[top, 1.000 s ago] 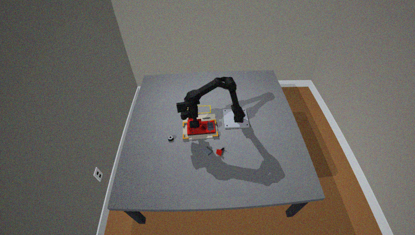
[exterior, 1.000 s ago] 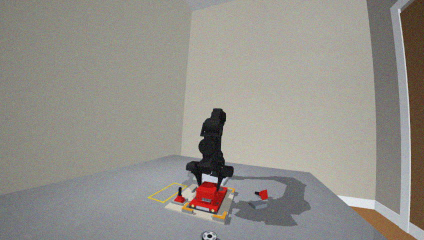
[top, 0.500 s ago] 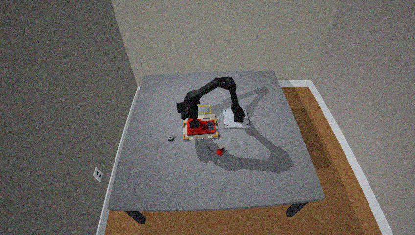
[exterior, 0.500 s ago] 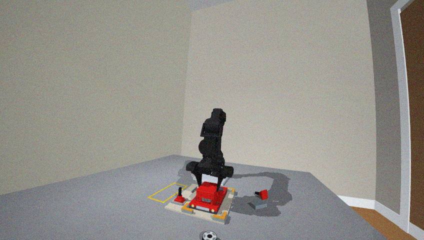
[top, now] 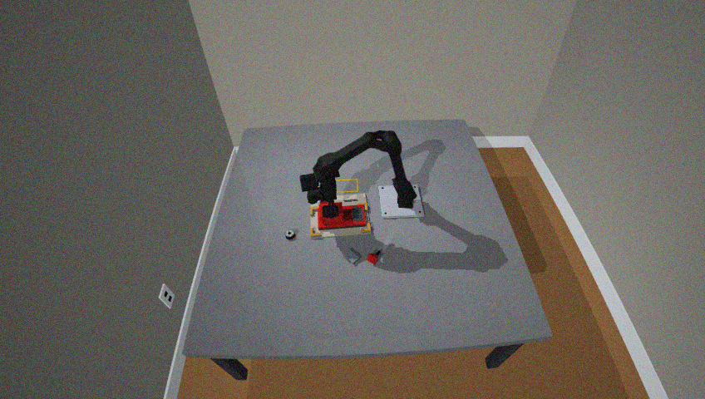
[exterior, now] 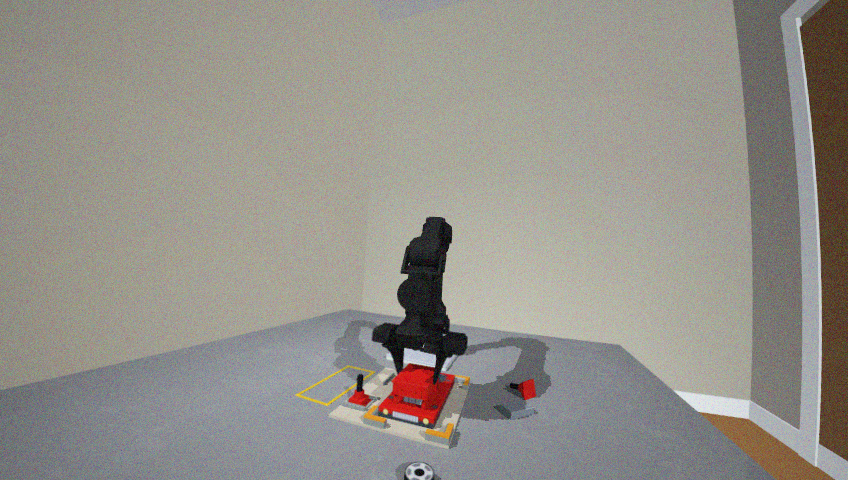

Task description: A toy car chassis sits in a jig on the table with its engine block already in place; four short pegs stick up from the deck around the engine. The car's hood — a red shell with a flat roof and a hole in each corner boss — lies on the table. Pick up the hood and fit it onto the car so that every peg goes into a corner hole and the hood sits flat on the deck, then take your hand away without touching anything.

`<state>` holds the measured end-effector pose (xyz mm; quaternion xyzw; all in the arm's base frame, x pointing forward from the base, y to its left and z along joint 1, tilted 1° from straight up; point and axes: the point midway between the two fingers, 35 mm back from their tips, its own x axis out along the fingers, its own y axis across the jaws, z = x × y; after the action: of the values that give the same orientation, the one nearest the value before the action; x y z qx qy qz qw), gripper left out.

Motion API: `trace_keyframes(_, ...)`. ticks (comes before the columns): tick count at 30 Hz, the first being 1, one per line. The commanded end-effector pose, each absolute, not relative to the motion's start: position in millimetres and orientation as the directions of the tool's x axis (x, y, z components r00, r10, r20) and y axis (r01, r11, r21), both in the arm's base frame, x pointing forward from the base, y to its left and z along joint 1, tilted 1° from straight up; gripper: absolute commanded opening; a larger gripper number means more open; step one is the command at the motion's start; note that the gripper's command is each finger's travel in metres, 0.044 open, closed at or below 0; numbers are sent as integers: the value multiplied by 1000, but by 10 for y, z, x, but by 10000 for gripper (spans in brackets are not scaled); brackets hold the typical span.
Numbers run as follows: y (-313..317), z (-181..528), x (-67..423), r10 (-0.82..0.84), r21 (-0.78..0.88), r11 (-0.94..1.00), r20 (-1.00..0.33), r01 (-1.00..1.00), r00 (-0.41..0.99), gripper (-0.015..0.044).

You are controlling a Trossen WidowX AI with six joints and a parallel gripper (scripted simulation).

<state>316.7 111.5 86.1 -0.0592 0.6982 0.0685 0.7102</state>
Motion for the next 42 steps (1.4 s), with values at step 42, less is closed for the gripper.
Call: trace_keyframes(42, 1115, 702, 3167, 12, 9, 985, -1000, -175, 16, 0)
